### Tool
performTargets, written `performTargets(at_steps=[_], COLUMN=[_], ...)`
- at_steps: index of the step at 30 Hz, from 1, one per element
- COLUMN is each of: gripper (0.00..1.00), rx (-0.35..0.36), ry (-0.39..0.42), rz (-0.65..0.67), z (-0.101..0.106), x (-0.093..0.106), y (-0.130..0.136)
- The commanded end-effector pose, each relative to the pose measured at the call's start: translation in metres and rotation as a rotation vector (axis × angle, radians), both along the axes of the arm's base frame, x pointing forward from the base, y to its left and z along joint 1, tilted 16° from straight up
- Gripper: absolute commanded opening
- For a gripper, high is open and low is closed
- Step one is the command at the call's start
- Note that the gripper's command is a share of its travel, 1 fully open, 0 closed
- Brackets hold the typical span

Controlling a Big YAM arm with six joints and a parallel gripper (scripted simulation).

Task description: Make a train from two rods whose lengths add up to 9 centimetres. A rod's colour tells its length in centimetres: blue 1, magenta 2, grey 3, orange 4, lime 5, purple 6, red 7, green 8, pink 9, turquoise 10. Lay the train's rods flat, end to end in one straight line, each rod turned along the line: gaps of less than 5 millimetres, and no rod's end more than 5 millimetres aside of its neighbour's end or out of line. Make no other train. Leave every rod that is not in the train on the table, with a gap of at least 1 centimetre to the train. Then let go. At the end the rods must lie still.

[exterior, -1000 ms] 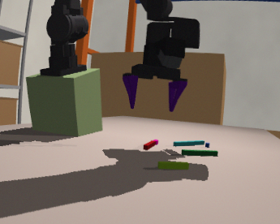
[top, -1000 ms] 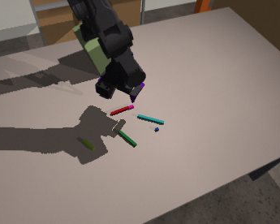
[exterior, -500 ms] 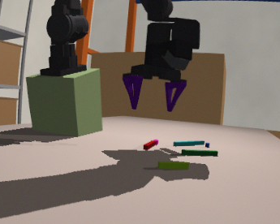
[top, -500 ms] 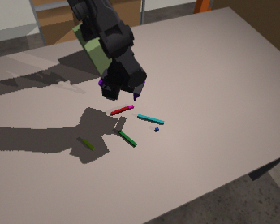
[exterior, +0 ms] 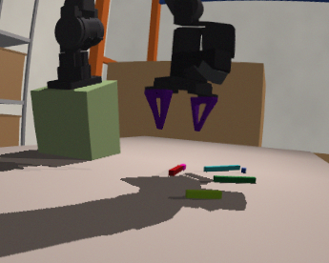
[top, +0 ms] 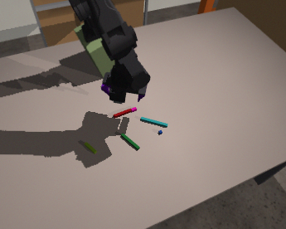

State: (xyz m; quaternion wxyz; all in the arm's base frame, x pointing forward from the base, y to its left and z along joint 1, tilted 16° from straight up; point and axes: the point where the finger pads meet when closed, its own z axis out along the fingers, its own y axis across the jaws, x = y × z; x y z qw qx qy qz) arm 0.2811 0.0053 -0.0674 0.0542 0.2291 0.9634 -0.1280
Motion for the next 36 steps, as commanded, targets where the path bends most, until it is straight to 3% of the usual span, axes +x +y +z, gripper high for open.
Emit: performTargets(at_steps=[1,2,3,16,17,24,25,36], gripper=[1.00,1.00,1.00,1.00,1.00,1.00,1.00,1.00], rx=[0.009,0.009,0.001,0.004,-0.005,-0.004,-0.012,-0.011], ry=[-0.053,-0.053,-0.021,-0.041,-0.001,-0.008,0.026,0.006], rz=[0.066,0.066,0.153,0.146,0.235,0.231,0.321,0.312], z=[0.0098,0.0098,0.0063,0.0121,0.0066,0.0087,0.0048,0.0106], x=[0.0314,0.0314,0.0298,0.0337,0.0308,0.0322,0.0304,0.0343], y=[0.0094,0.0094,0.0114,0.0100,0.0118,0.0109,0.0127,0.0107])
